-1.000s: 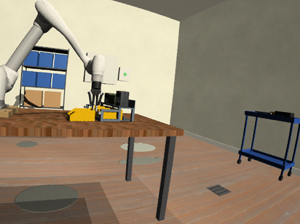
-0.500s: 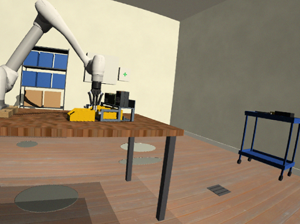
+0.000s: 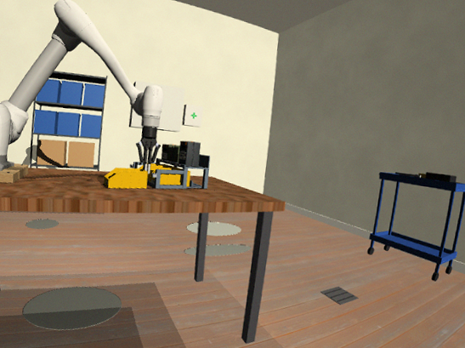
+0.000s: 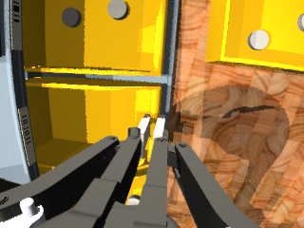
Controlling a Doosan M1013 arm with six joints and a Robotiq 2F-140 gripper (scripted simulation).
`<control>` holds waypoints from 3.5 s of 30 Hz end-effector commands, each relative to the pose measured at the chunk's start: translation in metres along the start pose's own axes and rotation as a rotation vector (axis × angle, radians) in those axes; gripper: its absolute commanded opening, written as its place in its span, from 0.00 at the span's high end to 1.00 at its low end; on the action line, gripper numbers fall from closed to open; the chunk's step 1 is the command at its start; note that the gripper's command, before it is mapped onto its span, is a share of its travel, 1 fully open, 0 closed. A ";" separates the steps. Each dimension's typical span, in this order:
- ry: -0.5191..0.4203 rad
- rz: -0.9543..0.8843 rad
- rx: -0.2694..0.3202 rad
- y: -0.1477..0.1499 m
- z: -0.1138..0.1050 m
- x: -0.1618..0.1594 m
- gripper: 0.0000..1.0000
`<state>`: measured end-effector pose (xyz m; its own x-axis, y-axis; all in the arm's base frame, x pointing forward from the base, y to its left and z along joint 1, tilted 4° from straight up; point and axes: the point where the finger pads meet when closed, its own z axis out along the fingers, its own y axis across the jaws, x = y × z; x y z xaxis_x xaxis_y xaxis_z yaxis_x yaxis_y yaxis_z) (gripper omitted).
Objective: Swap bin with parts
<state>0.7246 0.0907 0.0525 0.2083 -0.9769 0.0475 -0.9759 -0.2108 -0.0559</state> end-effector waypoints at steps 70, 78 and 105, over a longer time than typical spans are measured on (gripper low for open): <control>0.000 0.002 -0.005 0.004 -0.017 0.001 0.90; 0.000 0.002 -0.005 0.004 -0.018 0.001 0.90; 0.000 0.002 -0.005 0.004 -0.018 0.001 0.90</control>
<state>0.7170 0.0897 0.0655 0.2076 -0.9771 0.0473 -0.9767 -0.2097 -0.0461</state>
